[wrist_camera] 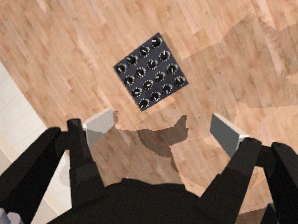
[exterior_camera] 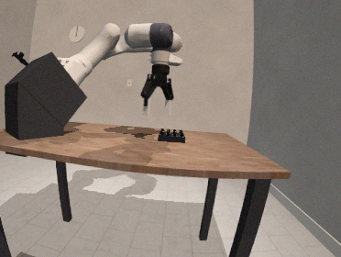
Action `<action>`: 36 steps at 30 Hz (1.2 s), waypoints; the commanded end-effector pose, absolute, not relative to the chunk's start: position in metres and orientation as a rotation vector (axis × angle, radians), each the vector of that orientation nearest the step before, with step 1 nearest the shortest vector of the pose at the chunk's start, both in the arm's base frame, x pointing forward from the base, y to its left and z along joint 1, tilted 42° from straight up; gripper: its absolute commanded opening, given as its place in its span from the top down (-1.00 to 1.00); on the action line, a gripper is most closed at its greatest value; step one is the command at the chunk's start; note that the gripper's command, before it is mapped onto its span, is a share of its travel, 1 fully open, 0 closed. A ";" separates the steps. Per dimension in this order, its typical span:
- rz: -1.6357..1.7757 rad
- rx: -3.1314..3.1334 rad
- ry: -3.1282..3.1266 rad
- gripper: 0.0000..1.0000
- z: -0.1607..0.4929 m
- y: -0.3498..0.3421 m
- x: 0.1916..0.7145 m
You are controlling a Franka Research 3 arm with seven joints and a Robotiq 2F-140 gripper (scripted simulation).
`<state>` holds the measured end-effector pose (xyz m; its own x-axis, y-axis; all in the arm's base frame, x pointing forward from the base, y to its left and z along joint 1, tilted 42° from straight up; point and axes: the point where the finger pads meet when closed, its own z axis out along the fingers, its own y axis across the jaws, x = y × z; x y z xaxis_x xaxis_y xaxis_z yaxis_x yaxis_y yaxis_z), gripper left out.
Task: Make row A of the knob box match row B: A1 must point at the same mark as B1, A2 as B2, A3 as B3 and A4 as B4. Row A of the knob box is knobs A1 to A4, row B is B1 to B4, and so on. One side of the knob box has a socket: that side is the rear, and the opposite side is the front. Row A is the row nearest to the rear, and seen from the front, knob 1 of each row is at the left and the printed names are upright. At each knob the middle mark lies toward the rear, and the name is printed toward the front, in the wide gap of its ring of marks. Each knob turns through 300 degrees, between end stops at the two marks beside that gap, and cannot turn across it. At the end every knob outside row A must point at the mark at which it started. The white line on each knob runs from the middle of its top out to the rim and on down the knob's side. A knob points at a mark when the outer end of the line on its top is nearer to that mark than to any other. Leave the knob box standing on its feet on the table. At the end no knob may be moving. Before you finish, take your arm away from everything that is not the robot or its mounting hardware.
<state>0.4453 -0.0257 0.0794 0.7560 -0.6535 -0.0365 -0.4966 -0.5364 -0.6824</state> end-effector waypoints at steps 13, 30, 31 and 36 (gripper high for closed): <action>-0.137 -2.090 1.193 -1.00 0.090 -0.023 0.452; -0.039 -1.939 1.417 -1.00 0.102 -0.018 0.458; -0.034 -1.930 1.429 -1.00 0.102 -0.018 0.458; -0.005 -1.881 1.492 -1.00 0.106 -0.017 0.460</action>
